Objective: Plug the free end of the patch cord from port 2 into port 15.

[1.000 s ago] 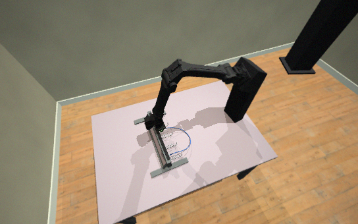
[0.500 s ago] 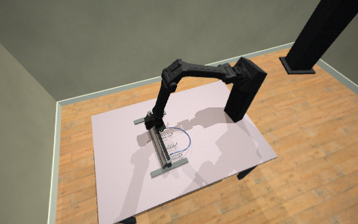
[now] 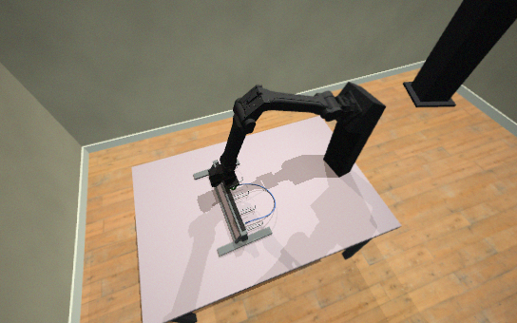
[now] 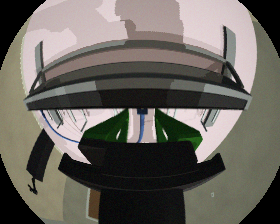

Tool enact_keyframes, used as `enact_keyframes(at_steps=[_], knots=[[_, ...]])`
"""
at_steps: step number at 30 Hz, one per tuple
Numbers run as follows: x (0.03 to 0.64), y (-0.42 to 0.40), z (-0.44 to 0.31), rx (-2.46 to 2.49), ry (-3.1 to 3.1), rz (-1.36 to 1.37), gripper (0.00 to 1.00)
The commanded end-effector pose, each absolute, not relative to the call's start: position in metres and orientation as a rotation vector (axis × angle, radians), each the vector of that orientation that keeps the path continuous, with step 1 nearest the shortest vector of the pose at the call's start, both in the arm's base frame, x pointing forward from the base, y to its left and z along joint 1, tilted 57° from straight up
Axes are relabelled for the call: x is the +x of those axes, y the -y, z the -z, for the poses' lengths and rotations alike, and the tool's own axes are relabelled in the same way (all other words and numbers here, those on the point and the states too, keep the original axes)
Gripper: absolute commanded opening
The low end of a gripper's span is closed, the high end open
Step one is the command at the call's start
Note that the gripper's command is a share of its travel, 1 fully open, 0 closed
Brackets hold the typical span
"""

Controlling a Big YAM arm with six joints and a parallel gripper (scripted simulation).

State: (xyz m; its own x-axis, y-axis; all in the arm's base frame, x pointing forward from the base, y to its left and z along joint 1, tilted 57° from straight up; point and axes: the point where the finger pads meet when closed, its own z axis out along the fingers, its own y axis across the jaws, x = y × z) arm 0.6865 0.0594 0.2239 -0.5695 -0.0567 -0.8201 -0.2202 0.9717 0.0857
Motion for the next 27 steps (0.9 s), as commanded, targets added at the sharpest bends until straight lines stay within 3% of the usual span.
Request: enact_keyframes(at_steps=[1, 27], knots=[[0.682, -0.058, -0.231, -0.189, -2.166, -0.221, 0.36], [0.678, -0.049, -0.250, -0.183, -2.141, -0.211, 0.36]])
